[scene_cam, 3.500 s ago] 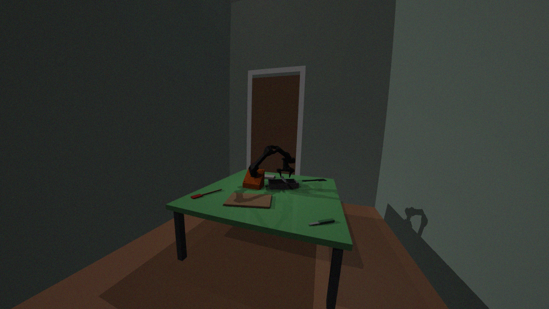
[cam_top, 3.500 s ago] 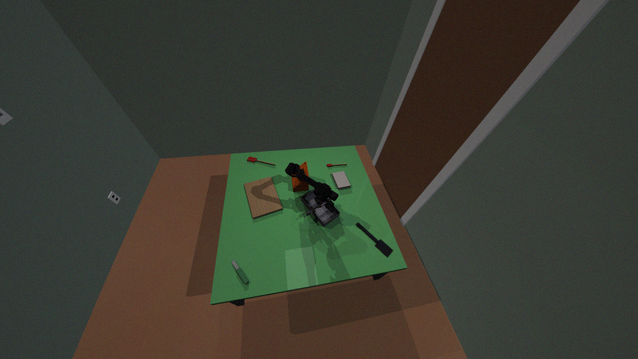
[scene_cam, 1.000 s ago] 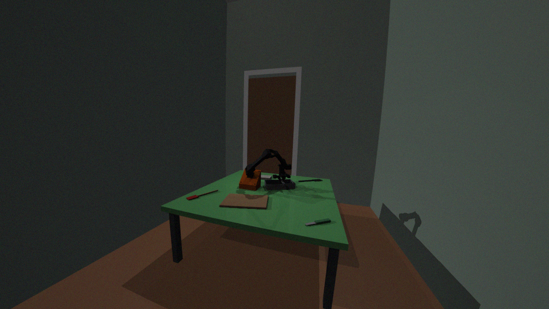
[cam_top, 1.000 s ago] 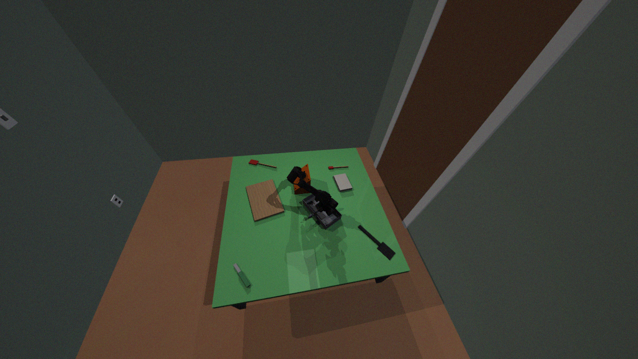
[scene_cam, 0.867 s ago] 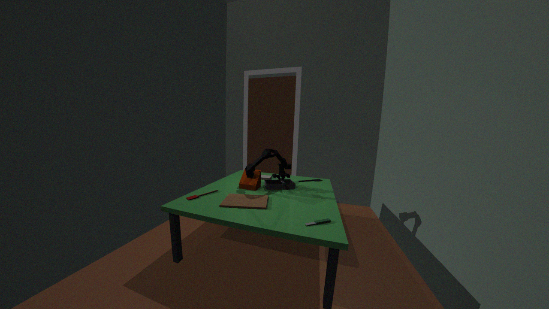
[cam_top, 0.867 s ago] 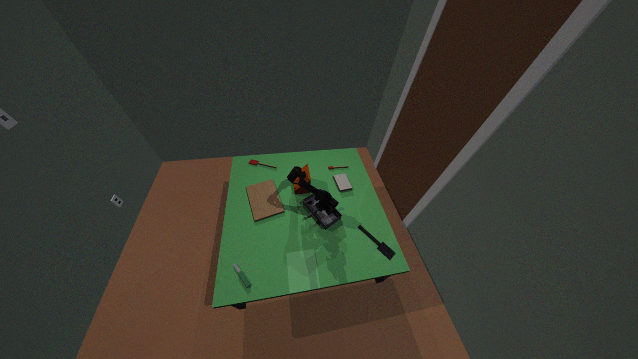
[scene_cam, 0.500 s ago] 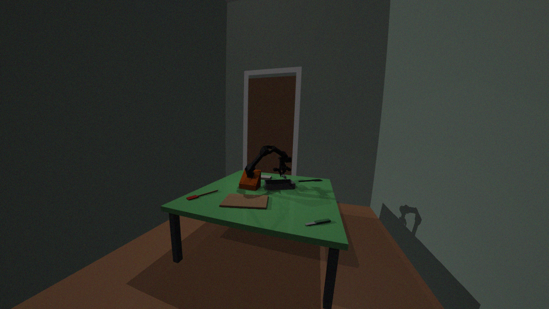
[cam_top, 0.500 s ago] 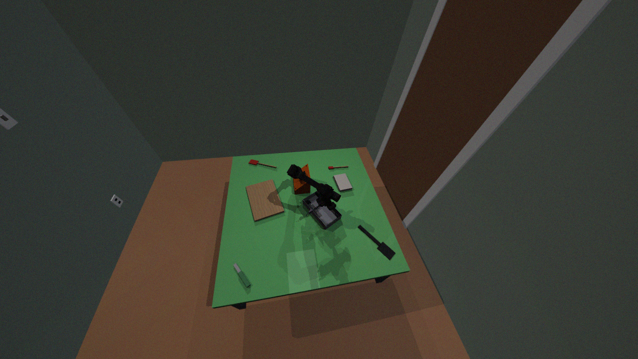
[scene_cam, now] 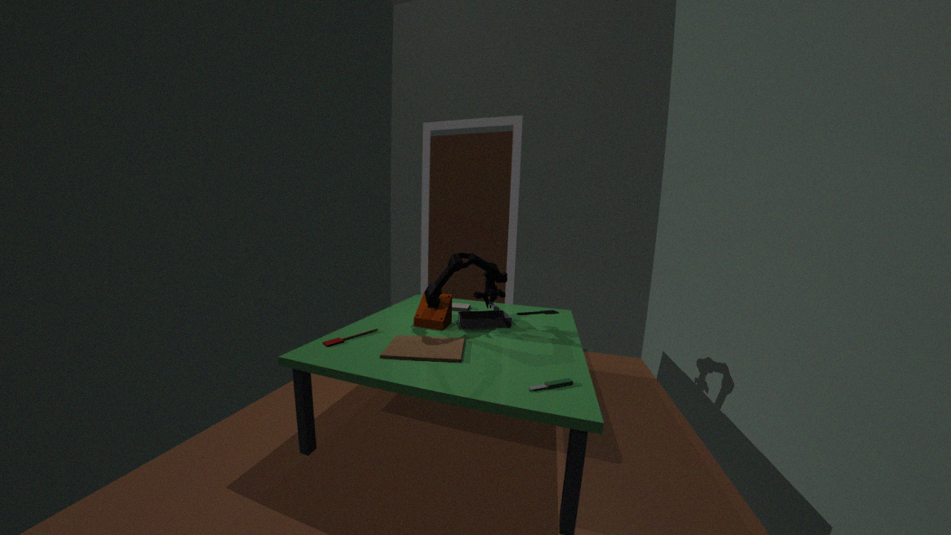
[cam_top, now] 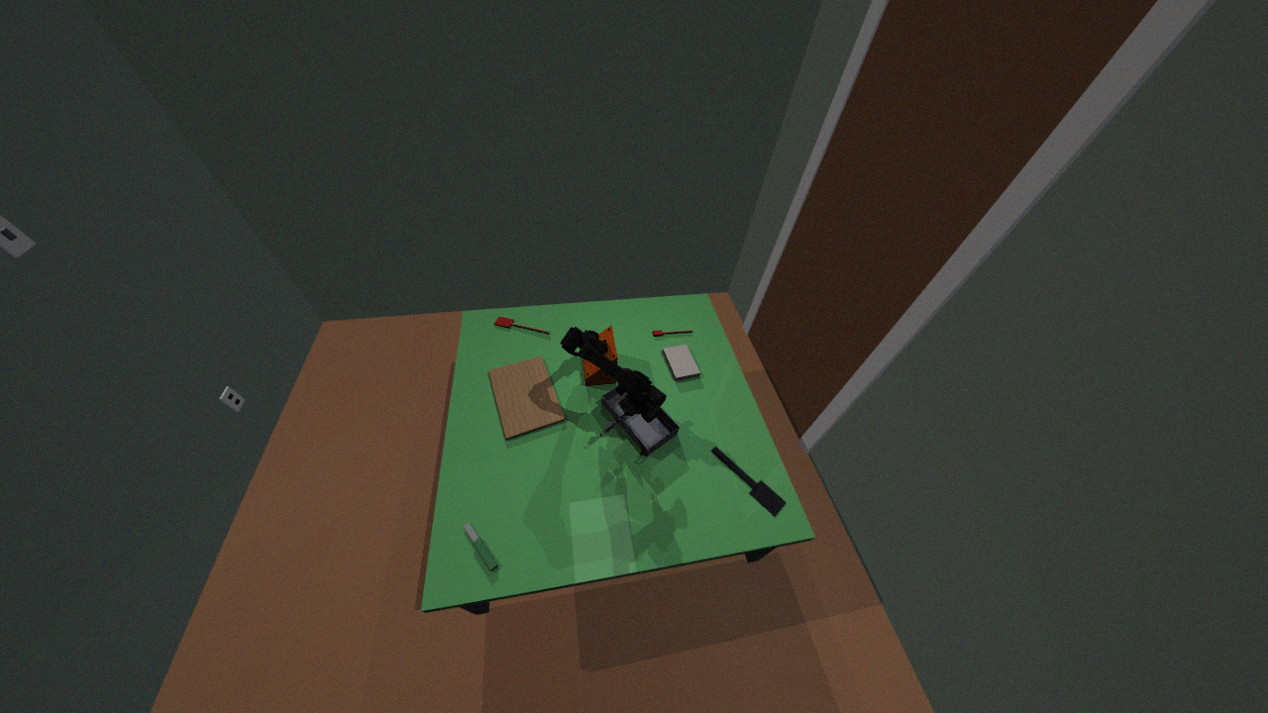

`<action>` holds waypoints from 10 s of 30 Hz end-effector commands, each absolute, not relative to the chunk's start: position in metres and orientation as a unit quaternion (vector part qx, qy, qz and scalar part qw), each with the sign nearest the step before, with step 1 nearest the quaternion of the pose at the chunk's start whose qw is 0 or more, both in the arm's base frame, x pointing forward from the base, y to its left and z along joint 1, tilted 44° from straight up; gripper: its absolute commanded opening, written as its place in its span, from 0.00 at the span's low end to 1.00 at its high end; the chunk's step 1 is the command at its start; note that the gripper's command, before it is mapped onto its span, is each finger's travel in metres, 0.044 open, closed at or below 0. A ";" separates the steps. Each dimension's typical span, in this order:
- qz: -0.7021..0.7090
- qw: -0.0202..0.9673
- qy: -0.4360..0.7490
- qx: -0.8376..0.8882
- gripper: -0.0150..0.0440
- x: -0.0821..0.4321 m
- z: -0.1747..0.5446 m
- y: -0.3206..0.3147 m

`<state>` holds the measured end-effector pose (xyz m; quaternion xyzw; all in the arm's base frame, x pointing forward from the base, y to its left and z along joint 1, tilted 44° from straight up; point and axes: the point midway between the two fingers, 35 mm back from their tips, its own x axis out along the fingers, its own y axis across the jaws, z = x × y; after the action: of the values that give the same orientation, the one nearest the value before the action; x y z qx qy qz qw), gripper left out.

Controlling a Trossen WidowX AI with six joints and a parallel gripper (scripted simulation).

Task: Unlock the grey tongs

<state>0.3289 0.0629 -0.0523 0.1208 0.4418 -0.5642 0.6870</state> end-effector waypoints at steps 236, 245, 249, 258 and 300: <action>-0.292 0.824 0.462 -0.149 0.00 0.092 0.231 -0.241; -0.310 0.787 0.516 -0.135 0.00 0.093 0.231 -0.242; -0.321 0.769 0.537 -0.133 0.00 0.094 0.232 -0.242; -0.348 0.723 0.580 -0.140 0.00 0.095 0.240 -0.242; -0.379 0.677 0.610 -0.158 0.00 0.099 0.228 -0.266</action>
<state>0.0985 -0.2633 0.2349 -0.1590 0.6079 -0.3839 0.6766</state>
